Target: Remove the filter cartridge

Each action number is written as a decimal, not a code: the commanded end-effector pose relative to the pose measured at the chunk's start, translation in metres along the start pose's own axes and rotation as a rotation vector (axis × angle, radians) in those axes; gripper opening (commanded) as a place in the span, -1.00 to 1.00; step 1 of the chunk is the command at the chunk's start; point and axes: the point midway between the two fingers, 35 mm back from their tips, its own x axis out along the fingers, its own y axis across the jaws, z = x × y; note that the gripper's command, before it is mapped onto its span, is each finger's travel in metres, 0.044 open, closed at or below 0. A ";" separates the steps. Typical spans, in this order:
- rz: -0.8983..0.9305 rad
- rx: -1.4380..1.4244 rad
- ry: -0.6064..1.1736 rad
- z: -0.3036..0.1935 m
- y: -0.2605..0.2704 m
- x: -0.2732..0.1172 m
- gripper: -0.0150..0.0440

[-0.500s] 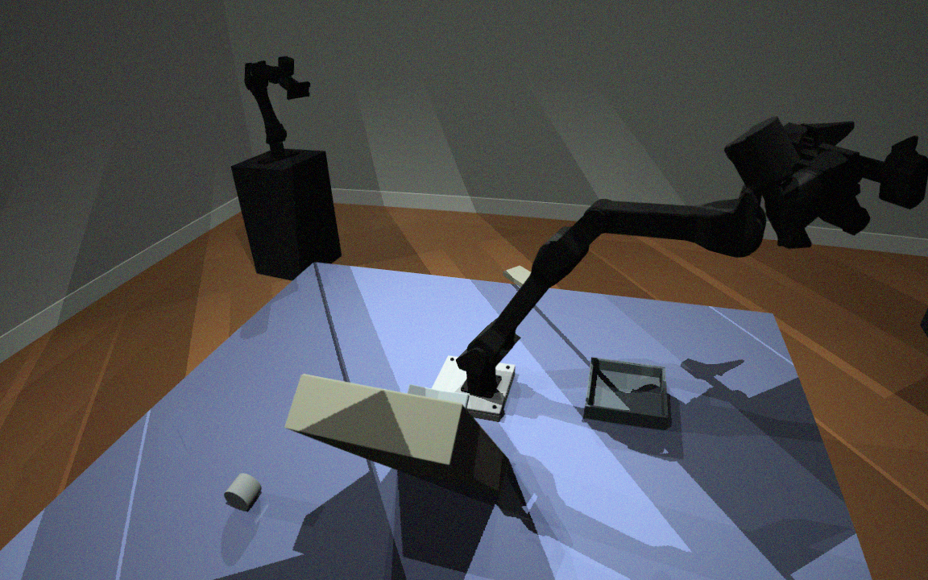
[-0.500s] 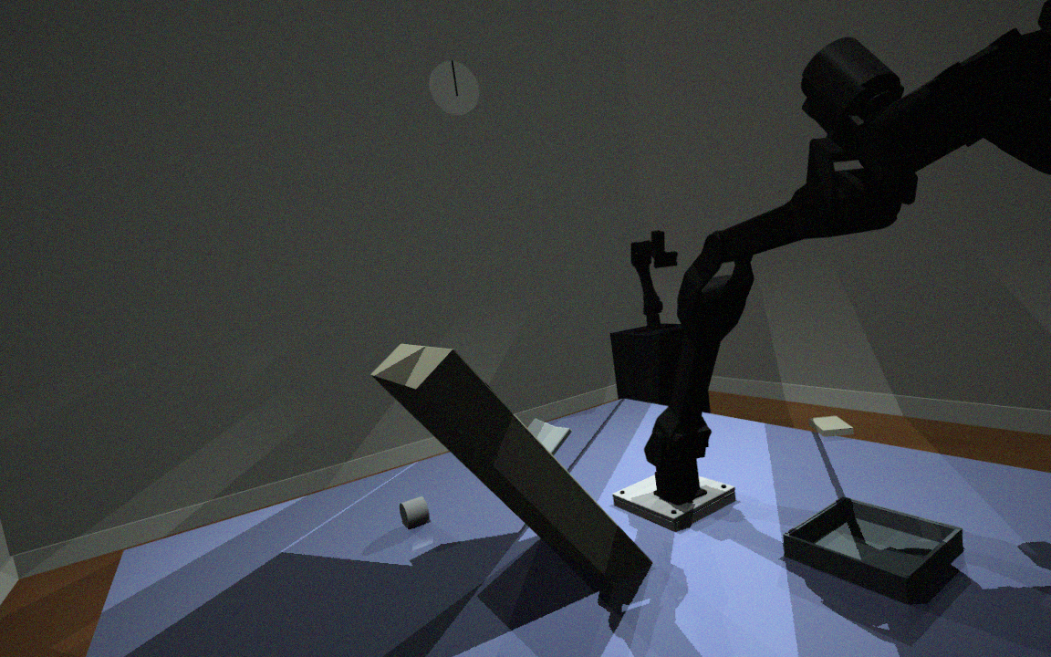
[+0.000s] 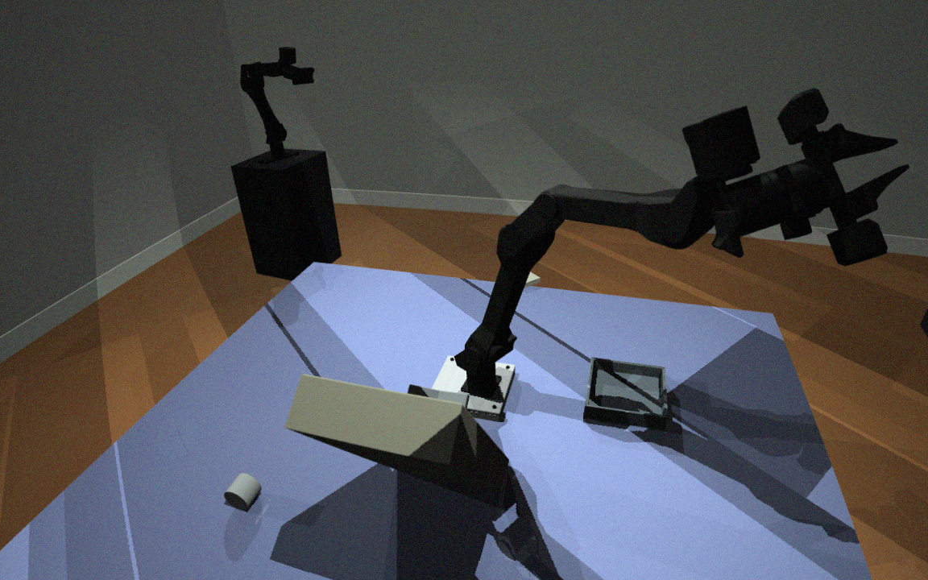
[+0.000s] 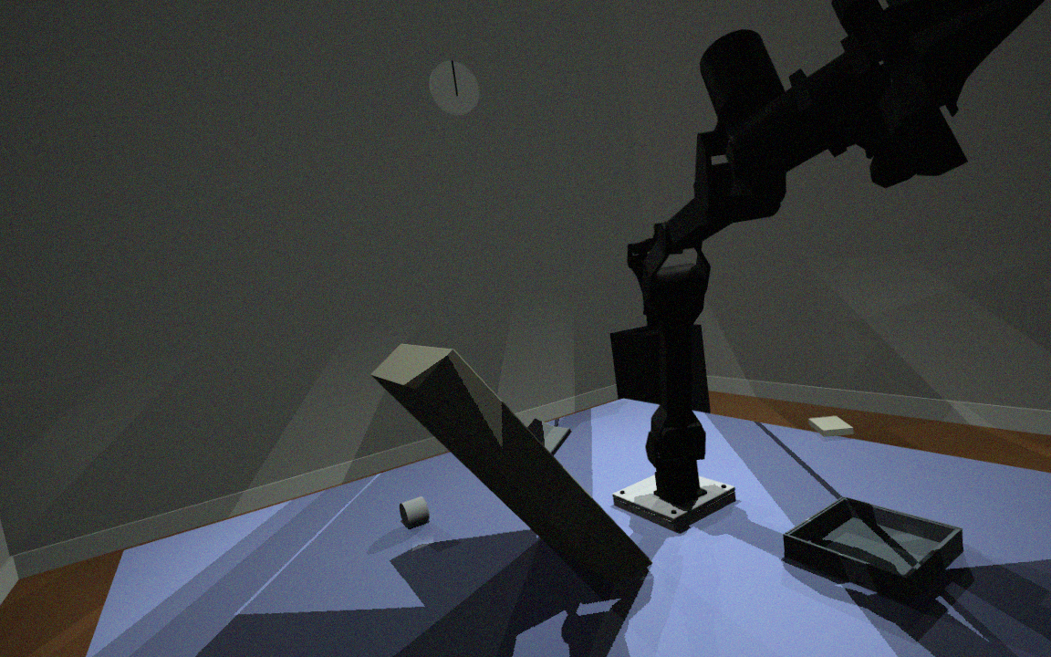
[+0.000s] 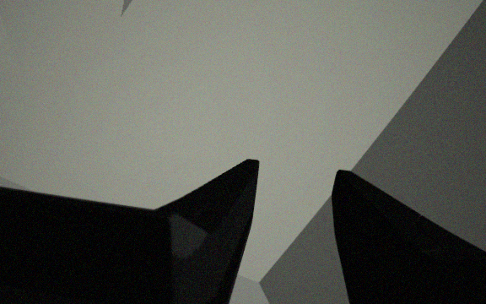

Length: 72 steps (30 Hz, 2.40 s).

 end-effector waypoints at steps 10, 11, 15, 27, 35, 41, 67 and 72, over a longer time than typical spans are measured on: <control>0.250 0.987 0.534 -0.077 0.039 -0.137 -0.14; 0.250 1.042 0.576 -0.080 0.041 -0.147 -0.14; 0.228 1.257 0.754 -0.087 0.046 -0.186 -0.14; -0.065 1.805 1.337 -0.084 0.051 -0.305 -0.14; -0.484 2.045 1.721 -0.061 0.046 -0.382 -0.14; -0.931 2.121 1.963 -0.033 0.040 -0.436 -0.14; -2.268 1.801 2.134 0.057 0.018 -0.537 -0.14; -2.268 1.801 2.134 0.055 0.021 -0.538 -0.14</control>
